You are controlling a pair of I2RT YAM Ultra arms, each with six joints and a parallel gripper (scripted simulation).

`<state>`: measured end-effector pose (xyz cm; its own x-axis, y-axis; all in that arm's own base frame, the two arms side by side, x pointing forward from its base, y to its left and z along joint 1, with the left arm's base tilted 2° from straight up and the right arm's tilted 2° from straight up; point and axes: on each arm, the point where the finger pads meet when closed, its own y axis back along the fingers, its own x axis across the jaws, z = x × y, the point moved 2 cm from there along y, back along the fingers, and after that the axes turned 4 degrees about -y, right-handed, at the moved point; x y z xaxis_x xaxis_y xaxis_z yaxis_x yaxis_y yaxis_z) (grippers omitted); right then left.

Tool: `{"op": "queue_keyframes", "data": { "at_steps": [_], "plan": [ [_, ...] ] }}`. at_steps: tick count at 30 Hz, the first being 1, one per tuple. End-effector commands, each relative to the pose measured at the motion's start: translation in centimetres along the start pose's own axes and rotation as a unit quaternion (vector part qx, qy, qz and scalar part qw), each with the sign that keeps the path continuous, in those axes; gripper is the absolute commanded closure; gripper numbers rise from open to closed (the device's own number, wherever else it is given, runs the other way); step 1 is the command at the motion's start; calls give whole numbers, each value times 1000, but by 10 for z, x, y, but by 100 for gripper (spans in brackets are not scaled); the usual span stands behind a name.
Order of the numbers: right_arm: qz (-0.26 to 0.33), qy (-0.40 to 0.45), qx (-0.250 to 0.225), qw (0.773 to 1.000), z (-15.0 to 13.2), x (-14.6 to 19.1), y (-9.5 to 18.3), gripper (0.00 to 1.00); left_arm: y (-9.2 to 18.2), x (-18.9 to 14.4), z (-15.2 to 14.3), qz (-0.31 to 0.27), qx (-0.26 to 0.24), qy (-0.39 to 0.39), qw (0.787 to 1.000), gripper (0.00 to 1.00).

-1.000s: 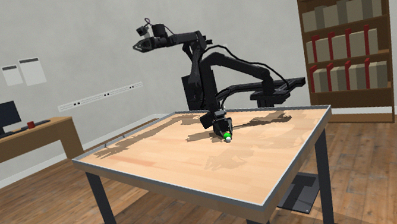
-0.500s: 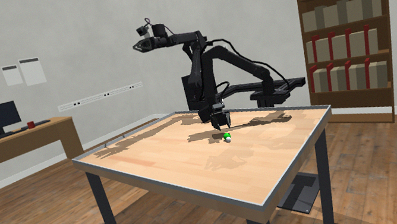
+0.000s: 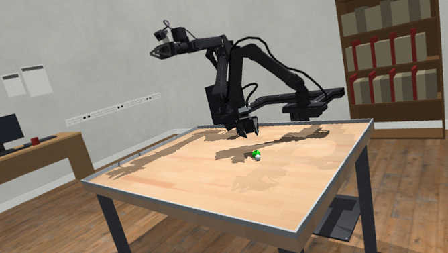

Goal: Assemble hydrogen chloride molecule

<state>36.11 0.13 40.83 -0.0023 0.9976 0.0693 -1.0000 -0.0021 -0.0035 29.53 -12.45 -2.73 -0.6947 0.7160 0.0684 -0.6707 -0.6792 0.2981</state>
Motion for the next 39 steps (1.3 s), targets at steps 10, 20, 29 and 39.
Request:
{"op": "queue_keyframes", "data": {
  "at_steps": [10, 20, 29, 39],
  "plan": [
    [10, 2, -39, 999, 29, 6, 10, 64, -2, -9, 8, 5, 12, 9, 1000, 52],
    [8, 1, -36, 999, 27, 6, 8, 64, -15, -11, 28, 10, 113, 2, 994, 52],
    [6, 1, -33, 999, 25, 5, 6, 64, -25, -22, 53, -12, 165, 11, 986, 52],
    [5, 0, -27, 1000, 21, 5, 3, 64, -36, -29, 91, -54, 209, 21, 976, 52]
  ]
}}
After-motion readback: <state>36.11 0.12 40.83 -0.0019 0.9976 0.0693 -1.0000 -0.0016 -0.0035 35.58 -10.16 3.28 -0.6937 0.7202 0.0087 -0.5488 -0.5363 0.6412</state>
